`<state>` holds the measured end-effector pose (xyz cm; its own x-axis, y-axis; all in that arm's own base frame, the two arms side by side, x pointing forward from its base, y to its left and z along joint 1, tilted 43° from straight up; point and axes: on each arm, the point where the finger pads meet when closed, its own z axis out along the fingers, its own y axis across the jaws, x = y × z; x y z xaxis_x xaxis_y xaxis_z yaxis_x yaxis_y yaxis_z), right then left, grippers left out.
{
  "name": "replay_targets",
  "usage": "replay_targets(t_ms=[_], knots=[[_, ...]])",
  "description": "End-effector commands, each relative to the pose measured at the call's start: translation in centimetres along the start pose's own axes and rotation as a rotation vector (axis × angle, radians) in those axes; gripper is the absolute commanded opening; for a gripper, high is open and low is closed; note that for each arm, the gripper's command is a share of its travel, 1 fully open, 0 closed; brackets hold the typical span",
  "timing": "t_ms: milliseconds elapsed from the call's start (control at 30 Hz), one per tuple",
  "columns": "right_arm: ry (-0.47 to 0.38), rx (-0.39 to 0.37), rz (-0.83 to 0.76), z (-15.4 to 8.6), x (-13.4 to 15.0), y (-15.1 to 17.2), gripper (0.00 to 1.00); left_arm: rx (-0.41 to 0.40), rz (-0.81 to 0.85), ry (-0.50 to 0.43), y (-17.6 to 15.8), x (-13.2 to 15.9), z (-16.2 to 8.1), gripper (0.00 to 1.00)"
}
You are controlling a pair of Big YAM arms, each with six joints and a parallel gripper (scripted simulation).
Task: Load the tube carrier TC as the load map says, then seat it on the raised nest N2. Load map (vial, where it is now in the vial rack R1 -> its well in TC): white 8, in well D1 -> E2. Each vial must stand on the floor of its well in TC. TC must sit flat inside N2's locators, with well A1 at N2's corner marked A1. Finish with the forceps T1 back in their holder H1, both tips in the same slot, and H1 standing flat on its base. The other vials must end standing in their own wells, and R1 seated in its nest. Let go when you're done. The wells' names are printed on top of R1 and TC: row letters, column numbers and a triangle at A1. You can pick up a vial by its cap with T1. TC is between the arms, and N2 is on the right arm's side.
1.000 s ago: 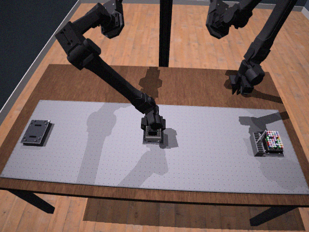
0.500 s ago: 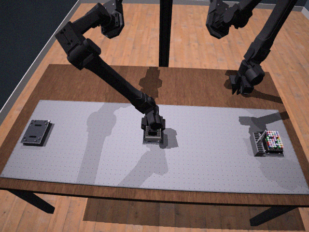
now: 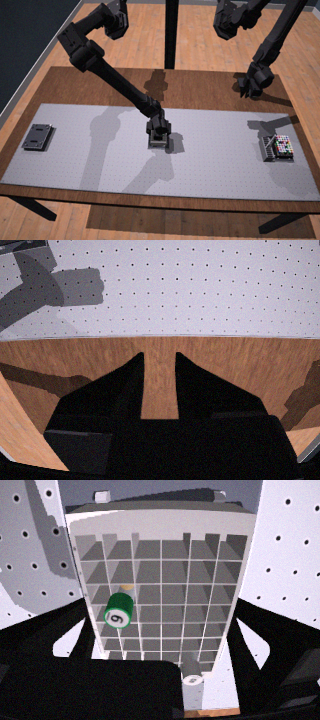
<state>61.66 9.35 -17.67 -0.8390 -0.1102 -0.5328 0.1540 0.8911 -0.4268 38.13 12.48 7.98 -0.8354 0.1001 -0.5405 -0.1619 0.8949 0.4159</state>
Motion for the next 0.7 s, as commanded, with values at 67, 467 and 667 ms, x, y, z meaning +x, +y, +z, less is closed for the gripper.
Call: replay_targets(t_ms=[67,467,667], knots=[[-0.010,-0.006,-0.005,-0.39,-0.49,0.35,0.51,-0.005,-0.014,-0.010,0.26,-0.48,-0.11,0.24],[-0.010,-0.006,-0.005,-0.39,-0.49,0.35,0.18,-0.005,-0.014,-0.010,0.26,-0.48,-0.11,0.24],[-0.010,-0.006,-0.005,-0.39,-0.49,0.35,0.03,-0.005,-0.014,-0.010,0.26,-0.48,-0.11,0.24]])
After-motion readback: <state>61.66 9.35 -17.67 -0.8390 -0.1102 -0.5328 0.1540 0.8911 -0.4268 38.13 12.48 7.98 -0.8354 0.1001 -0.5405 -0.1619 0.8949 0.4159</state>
